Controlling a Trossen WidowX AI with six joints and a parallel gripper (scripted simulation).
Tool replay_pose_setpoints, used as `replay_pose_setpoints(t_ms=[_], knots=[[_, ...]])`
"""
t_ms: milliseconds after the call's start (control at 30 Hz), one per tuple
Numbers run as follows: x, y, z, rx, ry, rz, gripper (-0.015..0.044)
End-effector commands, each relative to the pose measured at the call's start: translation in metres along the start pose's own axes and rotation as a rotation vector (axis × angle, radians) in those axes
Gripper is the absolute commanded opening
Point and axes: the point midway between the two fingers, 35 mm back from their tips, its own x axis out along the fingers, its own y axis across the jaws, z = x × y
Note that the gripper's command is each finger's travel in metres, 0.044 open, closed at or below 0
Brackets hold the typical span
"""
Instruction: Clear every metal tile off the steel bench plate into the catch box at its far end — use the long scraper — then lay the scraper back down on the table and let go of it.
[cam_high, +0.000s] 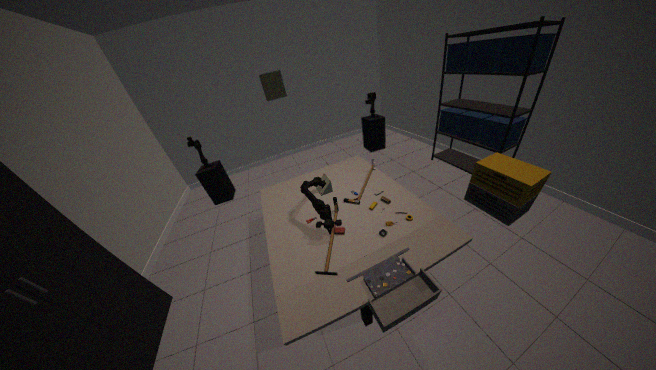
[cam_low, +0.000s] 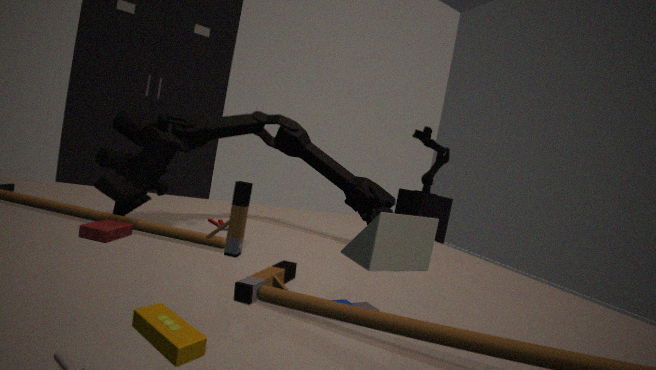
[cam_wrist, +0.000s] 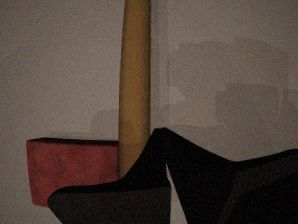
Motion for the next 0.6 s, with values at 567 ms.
replay_pose_setpoints(t_ms=[567], knots=[[-0.026,0.01,0.017,0.018,-0.006,0.002,0.0]])
